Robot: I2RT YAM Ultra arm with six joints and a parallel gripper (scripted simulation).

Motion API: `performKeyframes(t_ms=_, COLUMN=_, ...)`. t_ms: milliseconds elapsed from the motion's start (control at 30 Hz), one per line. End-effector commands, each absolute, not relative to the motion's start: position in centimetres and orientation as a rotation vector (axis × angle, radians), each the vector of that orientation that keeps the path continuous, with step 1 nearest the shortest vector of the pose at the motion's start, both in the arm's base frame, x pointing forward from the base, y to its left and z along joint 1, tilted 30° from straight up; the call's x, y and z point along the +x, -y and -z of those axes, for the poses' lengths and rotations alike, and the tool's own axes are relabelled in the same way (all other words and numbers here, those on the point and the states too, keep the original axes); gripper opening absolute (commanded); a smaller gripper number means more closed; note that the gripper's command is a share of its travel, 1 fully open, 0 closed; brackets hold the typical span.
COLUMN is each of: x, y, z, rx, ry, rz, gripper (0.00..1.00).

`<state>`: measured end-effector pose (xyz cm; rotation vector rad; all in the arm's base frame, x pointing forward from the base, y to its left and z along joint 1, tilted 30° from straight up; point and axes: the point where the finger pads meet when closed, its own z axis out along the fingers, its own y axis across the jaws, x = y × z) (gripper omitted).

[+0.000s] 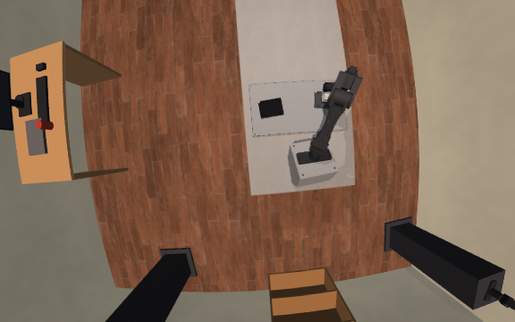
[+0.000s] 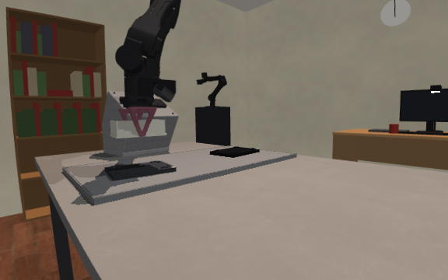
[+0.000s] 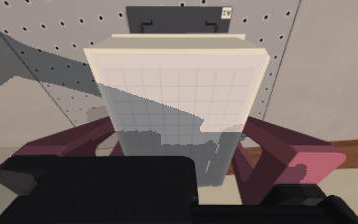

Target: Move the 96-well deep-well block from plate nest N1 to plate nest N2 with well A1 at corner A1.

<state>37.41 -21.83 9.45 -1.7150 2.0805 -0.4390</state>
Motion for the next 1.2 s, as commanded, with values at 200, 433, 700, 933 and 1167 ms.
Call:
performKeyframes(t_ms=200, x=38.1, y=21.9, z=-8.8, rx=-1.708, ry=-2.071, rz=0.447, gripper=0.00)
performKeyframes(t_ms=433, x=38.6, y=21.9, z=-8.1, rx=-1.708, ry=-2.071, rz=0.447, gripper=0.00)
performKeyframes(t_ms=700, x=39.3, y=22.0, z=-6.9, rx=-1.708, ry=-2.071, rz=0.447, gripper=0.00)
performKeyframes(t_ms=933, x=39.8, y=22.0, z=-6.1, rx=-1.708, ry=-2.071, rz=0.447, gripper=0.00)
performKeyframes(t_ms=1167, x=40.3, y=22.0, z=-5.2, rx=-1.708, ry=-2.071, rz=0.446, gripper=0.00)
